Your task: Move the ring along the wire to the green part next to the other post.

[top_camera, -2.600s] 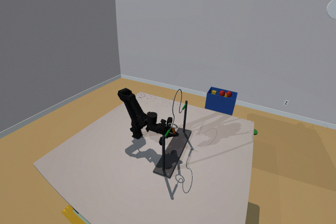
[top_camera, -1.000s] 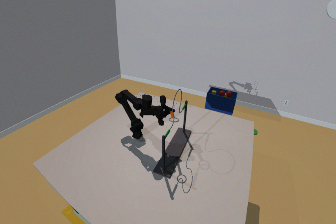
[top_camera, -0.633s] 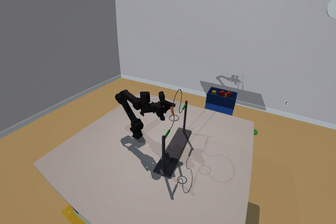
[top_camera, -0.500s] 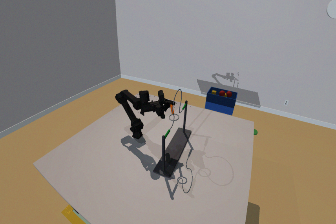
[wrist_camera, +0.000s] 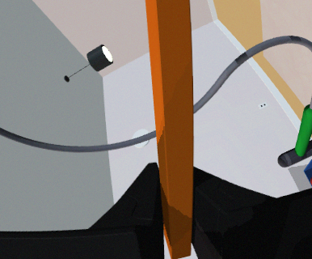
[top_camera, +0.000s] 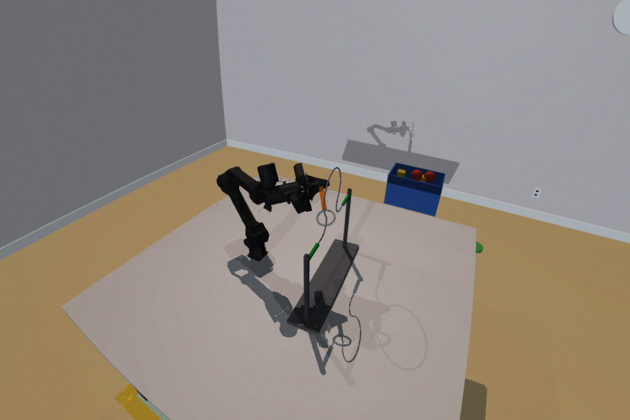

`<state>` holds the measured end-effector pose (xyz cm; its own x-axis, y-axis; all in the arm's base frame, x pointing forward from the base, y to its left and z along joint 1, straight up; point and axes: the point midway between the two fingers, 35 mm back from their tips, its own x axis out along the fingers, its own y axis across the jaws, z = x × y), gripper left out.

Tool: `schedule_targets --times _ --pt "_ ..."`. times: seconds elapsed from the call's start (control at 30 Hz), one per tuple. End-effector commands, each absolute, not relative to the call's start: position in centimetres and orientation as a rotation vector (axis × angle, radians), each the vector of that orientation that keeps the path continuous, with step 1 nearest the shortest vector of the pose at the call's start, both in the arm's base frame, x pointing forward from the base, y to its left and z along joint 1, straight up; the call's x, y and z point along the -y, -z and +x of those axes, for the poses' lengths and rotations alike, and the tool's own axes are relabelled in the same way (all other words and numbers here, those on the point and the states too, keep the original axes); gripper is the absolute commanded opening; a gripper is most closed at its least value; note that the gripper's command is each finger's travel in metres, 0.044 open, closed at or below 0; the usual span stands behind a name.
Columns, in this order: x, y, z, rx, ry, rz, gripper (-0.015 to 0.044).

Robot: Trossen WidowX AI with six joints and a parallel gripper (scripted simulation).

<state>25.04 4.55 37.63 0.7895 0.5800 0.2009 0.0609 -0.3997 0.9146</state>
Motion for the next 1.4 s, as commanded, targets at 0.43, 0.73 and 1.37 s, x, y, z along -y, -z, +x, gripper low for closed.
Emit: schedule_targets --times 0.43,0.73,1.37 --pt "-3.4 -40.3 25.6 -0.463 -0.586 2.008 -0.015" --pt "-3.4 -40.4 25.6 -0.484 -0.563 1.944 -0.015" --pt "-3.6 -39.7 25.6 -0.538 -0.483 1.704 -0.015"
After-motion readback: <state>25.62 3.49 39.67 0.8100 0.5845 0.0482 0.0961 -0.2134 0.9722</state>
